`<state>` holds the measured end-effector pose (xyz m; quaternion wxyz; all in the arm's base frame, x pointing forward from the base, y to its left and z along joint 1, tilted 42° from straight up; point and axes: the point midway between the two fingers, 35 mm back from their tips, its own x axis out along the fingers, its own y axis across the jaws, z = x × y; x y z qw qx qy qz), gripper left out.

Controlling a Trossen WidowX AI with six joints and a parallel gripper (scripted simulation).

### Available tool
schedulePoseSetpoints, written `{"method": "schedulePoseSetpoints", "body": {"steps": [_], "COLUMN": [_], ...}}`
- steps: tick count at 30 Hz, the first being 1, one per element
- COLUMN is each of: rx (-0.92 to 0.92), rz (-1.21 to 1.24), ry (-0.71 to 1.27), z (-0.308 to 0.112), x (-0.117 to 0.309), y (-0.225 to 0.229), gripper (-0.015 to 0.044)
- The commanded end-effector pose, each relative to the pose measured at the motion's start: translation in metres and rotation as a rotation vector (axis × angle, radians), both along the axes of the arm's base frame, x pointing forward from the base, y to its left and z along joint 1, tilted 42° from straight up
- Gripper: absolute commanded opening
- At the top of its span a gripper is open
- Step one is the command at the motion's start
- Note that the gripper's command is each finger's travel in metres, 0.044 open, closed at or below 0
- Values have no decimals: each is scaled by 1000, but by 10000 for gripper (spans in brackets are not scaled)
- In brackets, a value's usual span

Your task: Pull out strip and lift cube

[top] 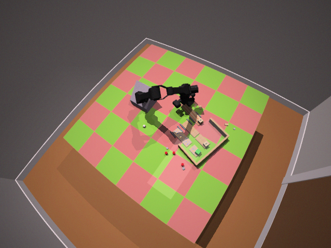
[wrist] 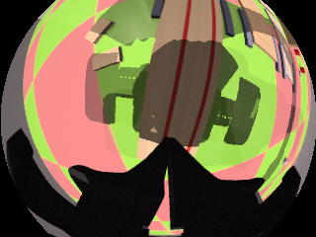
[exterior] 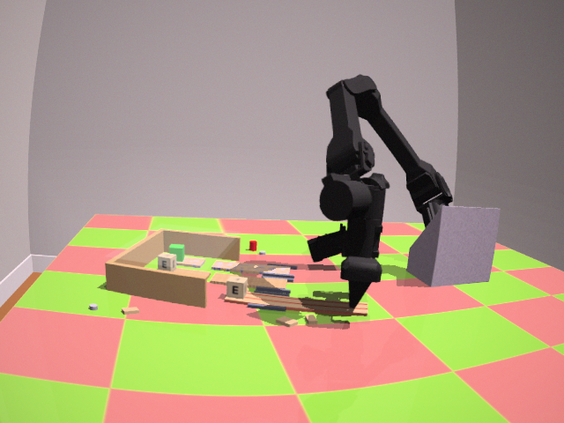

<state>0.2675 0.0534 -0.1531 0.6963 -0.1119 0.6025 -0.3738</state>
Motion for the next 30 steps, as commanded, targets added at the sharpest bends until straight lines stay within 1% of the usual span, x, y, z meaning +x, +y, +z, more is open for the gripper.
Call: {"method": "schedulePoseSetpoints", "body": {"steps": [1,29,30], "rx": [-1,-1,1], "rz": [-16,-16,-4], "ry": [24,24,2], "z": [-3,-3,1], "x": [-10,-10,-2], "y": [-5,-5,1], "gripper": [0,0,0]}}
